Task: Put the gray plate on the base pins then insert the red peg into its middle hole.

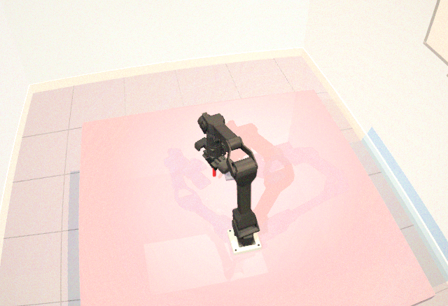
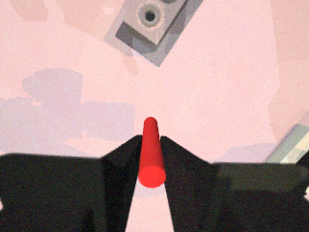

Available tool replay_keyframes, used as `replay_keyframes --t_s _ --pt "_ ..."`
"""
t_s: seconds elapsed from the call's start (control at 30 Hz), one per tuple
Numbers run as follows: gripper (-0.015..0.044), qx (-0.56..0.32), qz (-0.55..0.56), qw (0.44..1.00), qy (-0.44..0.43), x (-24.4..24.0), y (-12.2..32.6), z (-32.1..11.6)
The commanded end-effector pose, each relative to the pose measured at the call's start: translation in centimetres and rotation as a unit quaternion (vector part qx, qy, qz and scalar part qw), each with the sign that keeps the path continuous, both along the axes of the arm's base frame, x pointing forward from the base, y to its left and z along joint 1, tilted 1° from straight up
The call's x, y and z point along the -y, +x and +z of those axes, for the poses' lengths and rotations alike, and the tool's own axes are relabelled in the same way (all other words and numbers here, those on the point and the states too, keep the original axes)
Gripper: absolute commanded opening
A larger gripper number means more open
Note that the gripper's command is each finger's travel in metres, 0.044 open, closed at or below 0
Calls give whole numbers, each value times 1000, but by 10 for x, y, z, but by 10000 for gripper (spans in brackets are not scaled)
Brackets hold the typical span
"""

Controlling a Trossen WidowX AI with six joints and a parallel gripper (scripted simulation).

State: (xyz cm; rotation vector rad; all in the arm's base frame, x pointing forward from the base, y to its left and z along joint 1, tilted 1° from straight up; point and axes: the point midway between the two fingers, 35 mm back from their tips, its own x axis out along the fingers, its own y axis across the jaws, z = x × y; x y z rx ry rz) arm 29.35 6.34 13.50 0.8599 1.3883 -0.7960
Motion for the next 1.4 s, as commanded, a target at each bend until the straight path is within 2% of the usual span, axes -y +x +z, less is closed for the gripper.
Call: replay_keyframes --t_s 0.0,1.37 --pt "0 0 3 1000 1 9 7 1" --pt "0 -3 16 1000 -3 116 54 0"
